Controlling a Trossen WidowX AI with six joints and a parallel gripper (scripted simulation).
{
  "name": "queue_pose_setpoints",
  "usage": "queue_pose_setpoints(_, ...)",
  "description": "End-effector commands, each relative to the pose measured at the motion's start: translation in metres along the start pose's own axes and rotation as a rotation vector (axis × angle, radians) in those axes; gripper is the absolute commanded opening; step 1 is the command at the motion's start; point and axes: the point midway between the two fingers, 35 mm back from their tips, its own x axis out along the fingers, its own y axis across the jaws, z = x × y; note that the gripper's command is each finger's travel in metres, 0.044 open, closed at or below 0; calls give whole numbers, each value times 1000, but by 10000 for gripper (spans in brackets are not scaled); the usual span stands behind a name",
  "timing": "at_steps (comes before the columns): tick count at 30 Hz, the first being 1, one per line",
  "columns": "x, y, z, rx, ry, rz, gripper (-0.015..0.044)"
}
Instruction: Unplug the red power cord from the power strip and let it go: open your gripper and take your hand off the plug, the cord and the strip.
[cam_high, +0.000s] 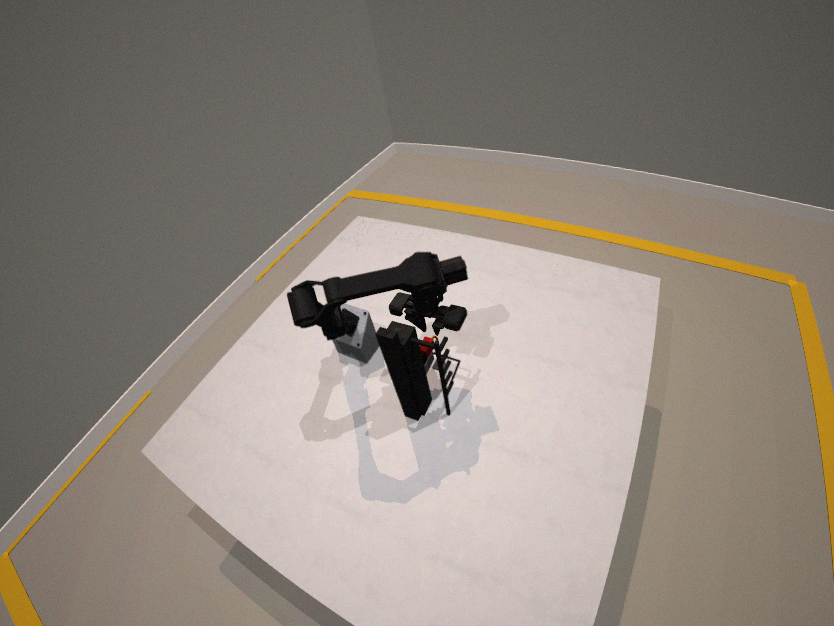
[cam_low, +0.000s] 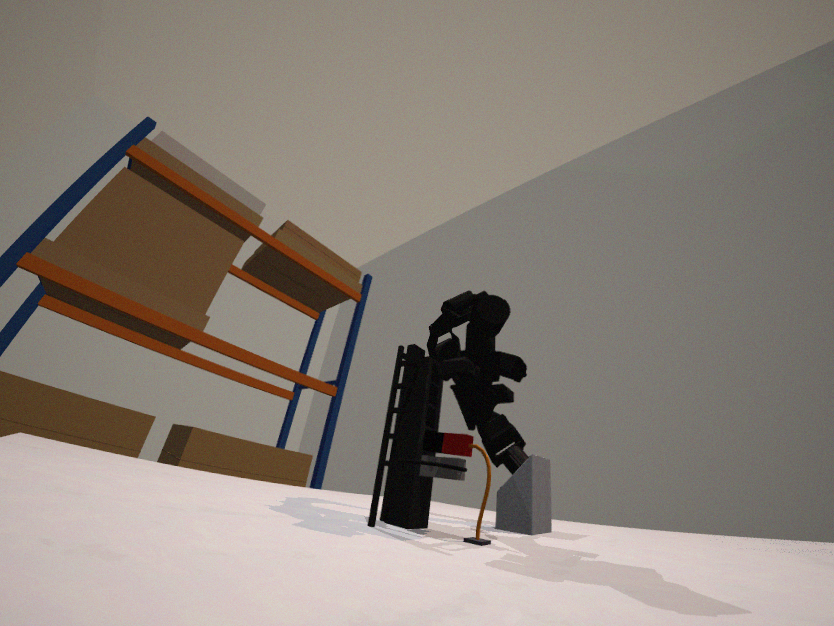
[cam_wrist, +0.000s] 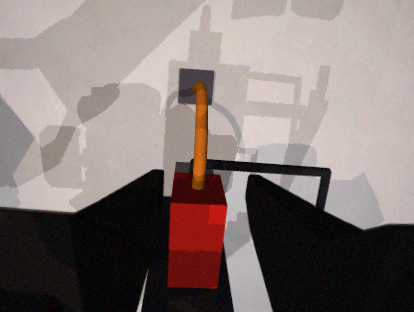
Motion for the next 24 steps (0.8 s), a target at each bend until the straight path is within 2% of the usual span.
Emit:
queue_pose_setpoints(1, 1, 1, -9, -5, 6, 1, 160)
queue_pose_setpoints(24, 7, 2, -28, -5, 8, 1, 160)
